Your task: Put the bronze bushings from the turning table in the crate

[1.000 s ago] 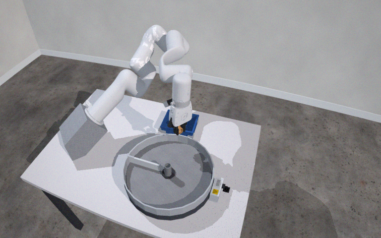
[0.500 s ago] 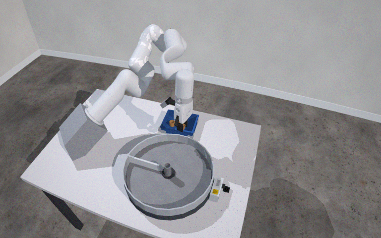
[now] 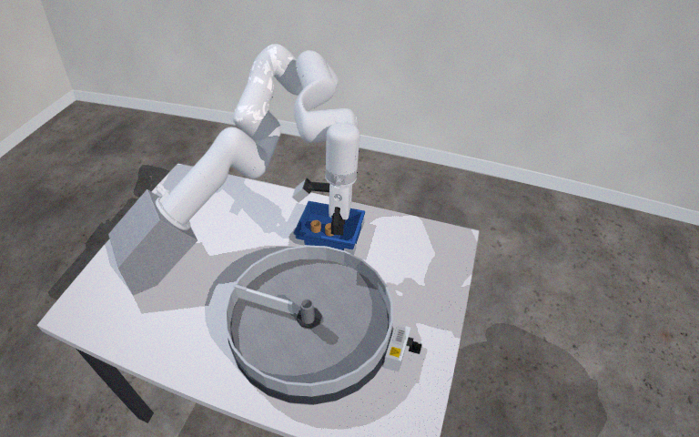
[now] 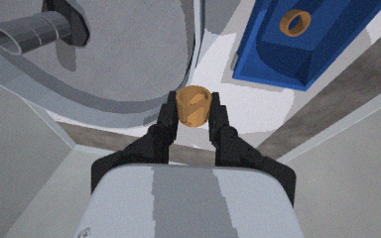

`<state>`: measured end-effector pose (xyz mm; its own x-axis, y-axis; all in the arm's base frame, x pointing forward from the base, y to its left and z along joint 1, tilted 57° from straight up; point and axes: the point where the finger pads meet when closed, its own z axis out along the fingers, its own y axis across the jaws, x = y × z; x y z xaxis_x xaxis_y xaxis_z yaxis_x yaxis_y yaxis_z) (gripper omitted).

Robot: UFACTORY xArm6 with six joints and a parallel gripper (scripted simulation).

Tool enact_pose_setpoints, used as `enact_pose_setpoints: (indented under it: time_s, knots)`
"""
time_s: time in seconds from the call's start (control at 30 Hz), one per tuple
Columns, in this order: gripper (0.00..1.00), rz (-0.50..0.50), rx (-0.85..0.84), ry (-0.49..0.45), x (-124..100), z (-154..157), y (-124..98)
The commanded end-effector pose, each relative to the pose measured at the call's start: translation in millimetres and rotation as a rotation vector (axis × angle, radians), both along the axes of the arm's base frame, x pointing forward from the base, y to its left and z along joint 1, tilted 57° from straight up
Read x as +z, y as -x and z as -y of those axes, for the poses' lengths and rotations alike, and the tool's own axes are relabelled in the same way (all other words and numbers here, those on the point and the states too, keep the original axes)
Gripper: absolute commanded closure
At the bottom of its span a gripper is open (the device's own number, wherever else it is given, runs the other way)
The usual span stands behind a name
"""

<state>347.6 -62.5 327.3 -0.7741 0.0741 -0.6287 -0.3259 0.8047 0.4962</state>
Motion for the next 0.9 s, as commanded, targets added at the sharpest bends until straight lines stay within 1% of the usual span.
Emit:
enact_pose_setpoints:
  time_s: [0.0, 0.37, 0.43, 0.53, 0.87]
  knots:
    - [1.00, 0.106, 0.099, 0.087, 8, -8, 2]
    - [1.00, 0.284, 0.274, 0.244, 20, -24, 6]
    - [1.00, 0.284, 0.274, 0.244, 20, -24, 6]
    - [1.00, 0.358, 0.346, 0.309, 25, -30, 8]
    - [1.00, 0.518, 0.501, 0.449, 35, -44, 13]
